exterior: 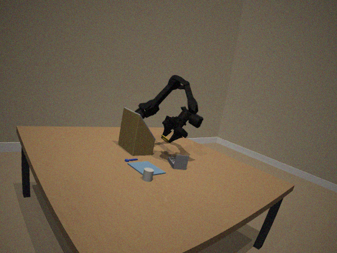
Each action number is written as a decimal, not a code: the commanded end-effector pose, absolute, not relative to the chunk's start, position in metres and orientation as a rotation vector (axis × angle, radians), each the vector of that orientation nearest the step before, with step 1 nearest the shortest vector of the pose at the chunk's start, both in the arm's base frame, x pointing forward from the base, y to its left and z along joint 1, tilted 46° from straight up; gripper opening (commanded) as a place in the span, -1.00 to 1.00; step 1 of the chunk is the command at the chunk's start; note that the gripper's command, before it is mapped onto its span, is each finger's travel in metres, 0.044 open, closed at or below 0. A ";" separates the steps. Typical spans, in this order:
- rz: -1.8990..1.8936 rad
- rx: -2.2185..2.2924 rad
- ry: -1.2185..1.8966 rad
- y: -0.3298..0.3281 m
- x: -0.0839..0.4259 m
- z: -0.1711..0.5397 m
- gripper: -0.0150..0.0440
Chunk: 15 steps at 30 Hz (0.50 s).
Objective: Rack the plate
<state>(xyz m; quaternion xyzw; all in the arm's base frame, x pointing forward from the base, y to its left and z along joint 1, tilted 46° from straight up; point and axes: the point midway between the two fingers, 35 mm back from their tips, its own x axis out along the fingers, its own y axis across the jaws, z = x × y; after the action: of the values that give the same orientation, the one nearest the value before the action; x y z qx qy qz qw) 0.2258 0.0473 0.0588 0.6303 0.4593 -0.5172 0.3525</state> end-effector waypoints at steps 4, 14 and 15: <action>-1.321 1.518 1.093 0.051 0.229 0.045 -0.49; -1.252 1.377 0.948 0.059 0.236 0.032 -0.49; -1.244 1.365 0.933 0.060 0.237 0.031 -0.49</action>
<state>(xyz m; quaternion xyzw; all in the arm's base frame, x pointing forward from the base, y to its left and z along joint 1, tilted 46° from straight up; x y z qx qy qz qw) 0.2355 0.0585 0.0346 0.5749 0.4029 -0.5184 0.4883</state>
